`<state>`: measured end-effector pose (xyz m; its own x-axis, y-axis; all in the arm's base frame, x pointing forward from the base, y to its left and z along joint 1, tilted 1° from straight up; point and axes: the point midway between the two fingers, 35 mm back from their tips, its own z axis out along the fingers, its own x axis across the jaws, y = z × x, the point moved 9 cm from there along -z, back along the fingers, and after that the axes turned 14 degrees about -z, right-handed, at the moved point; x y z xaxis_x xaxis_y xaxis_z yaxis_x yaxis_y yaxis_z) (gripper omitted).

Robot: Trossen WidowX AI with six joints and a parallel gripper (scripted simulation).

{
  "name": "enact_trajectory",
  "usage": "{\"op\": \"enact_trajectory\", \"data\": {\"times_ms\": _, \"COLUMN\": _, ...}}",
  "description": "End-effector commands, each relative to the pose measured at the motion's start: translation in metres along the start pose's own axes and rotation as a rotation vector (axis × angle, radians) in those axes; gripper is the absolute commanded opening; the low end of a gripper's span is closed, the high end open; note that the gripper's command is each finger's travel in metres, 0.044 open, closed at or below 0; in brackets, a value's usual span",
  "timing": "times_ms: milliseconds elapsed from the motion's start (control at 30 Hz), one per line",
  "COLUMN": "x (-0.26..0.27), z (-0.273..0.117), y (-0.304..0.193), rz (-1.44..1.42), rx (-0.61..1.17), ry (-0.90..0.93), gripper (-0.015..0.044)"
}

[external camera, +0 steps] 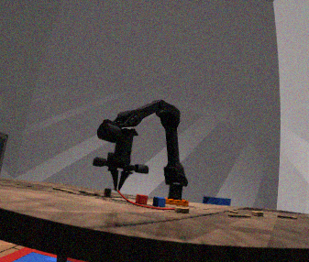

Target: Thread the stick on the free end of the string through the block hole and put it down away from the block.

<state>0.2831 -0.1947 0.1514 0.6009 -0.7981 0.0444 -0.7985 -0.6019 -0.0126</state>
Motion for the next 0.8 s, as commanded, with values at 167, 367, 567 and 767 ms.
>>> {"op": "enact_trajectory", "data": {"times_ms": 167, "x": 0.001, "z": -0.014, "y": 0.0, "rz": 0.0, "rx": 0.003, "ry": 0.01, "gripper": 0.0}}
{"op": "enact_trajectory", "data": {"times_ms": 367, "x": 0.001, "z": -0.022, "y": 0.0, "rz": 0.0, "rx": 0.003, "ry": 0.009, "gripper": 0.0}}
{"op": "enact_trajectory", "data": {"times_ms": 567, "x": 0.0, "z": -0.029, "y": 0.0, "rz": 0.0, "rx": 0.003, "ry": 0.009, "gripper": 0.0}}
{"op": "enact_trajectory", "data": {"times_ms": 767, "x": -0.001, "z": -0.026, "y": 0.0, "rz": 0.0, "rx": 0.001, "ry": 0.002, "gripper": 0.0}}
